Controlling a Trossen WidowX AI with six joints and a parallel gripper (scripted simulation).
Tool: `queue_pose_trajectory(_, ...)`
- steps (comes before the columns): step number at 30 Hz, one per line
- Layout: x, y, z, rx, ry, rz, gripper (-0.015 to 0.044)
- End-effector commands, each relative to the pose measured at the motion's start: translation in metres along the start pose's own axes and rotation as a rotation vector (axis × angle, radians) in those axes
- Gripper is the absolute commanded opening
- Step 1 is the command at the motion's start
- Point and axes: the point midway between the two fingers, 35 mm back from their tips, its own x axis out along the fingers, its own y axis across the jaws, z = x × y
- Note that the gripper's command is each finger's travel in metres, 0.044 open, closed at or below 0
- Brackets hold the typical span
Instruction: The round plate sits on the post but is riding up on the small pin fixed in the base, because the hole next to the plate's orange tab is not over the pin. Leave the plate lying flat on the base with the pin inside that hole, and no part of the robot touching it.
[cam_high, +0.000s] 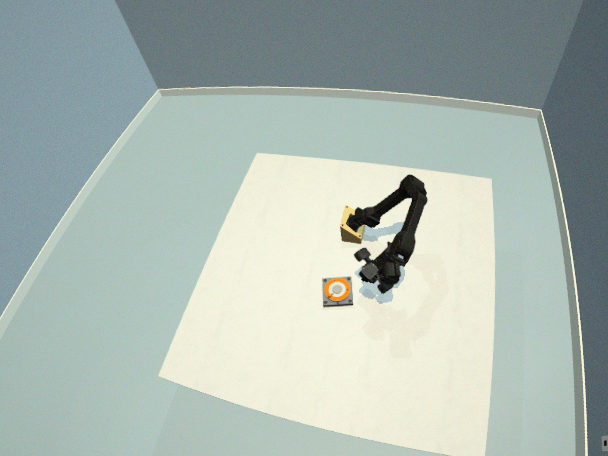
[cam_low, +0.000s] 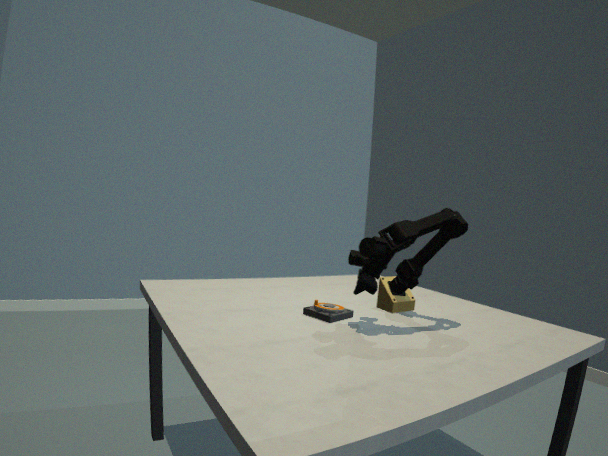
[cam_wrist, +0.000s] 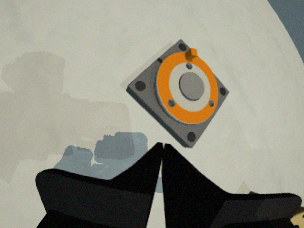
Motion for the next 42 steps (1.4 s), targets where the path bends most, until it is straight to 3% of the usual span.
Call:
queue_pose_trajectory(1, 0.019, -0.008, 0.026, -0.142, 0.119, -0.002, 0.0)
queue_pose_trajectory(11, 0.062, -0.039, 0.089, -0.466, 0.335, 0.195, 0.0)
queue_pose_trajectory(19, 0.091, -0.069, 0.126, -0.637, 0.36, 0.416, 0.0)
queue_pose_trajectory(27, 0.093, -0.07, 0.127, -0.641, 0.36, 0.423, 0.0)
queue_pose_trajectory(36, 0.13, -0.058, 0.107, -0.641, 0.36, 0.425, 0.0)
queue_pose_trajectory(42, 0.133, -0.056, 0.106, -0.641, 0.36, 0.425, 0.0)
